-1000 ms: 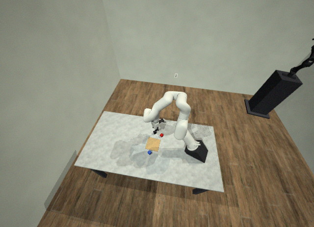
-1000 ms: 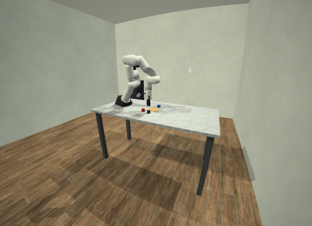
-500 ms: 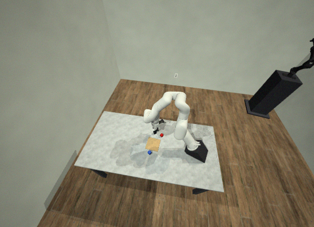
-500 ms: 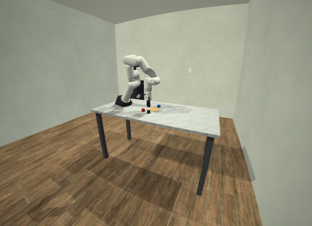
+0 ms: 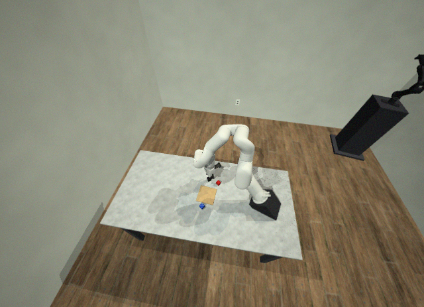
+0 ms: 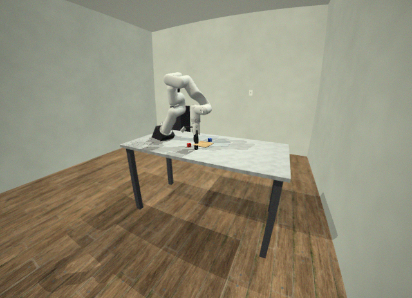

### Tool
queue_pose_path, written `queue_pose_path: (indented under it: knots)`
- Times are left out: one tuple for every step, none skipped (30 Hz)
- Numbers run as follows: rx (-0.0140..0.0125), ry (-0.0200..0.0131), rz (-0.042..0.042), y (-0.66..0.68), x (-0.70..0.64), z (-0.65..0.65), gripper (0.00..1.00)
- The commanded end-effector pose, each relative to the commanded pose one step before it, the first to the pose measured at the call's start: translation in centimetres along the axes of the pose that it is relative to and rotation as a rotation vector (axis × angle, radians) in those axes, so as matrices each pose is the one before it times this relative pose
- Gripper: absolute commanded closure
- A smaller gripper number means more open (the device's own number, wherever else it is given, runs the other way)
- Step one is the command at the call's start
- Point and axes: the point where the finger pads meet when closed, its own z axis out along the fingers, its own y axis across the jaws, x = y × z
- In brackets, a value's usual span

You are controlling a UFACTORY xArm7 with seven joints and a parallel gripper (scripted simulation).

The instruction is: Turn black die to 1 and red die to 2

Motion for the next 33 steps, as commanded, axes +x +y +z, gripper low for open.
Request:
queue_pose_path:
  knots:
    - [0.00188,-0.00136,0.00005,-0.082,-0.065,0.676,0.53]
    - [0.0,0.0,0.0,0.0,0.001,0.132,0.53]
    - [0.0,0.0,0.0,0.0,0.001,0.126,0.53]
    - [0.0,0.0,0.0,-0.001,0.001,0.119,0.53]
    - [0.0,0.0,0.0,-0.001,0.001,0.112,0.53]
    - [0.0,0.0,0.0,0.0,0.001,0.104,0.53]
    - [0.0,0.0,0.0,0.0,0.001,0.096,0.53]
    - [0.0,0.0,0.0,0.0,0.0,0.0,0.53]
    - [0.0,0.0,0.0,0.0,0.0,0.0,0.53]
    - [0.0,0.0,0.0,0.0,0.001,0.088,0.53]
    - [0.0,0.0,0.0,-0.001,0.0,0.08,0.53]
    - [0.0,0.0,0.0,0.0,0.0,0.072,0.53]
    - [0.0,0.0,0.0,0.0,0.0,0.063,0.53]
    - [0.0,0.0,0.0,0.0,0.0,0.055,0.53]
    - [0.0,0.0,0.0,0.0,0.0,0.047,0.53]
    - [0.0,0.0,0.0,0.0,0.0,0.039,0.53]
    - [0.0,0.0,0.0,0.0,0.0,0.031,0.53]
    - [0.0,0.0,0.0,0.0,0.0,0.025,0.53]
    - [0.0,0.0,0.0,0.0,0.0,0.018,0.53]
    - [0.0,0.0,0.0,0.0,0.0,0.013,0.53]
    - [0.0,0.0,0.0,0.0,0.0,0.008,0.53]
    - [0.0,0.0,0.0,0.0,0.0,0.004,0.53]
    - [0.0,0.0,0.0,0.0,0.0,0.002,0.53]
    - [0.0,0.0,0.0,0.0,0.0,0.0,0.53]
    - [0.0,0.0,0.0,0.0,0.0,0.0,0.53]
    - [0.0,0.0,0.0,0.0,0.0,0.0,0.53]
    - [0.0,0.0,0.0,0.0,0.0,0.0,0.53]
    - [0.0,0.0,0.0,0.0,0.0,0.0,0.53]
    - [0.0,0.0,0.0,0.0,0.0,0.0,0.53]
    - [0.0,0.0,0.0,0.0,0.0,0.0,0.53]
    - [0.0,0.0,0.0,0.0,0.0,0.0,0.53]
    - [0.0,0.0,0.0,0.0,0.0,0.0,0.53]
    - [0.0,0.0,0.0,0.0,0.0,0.0,0.53]
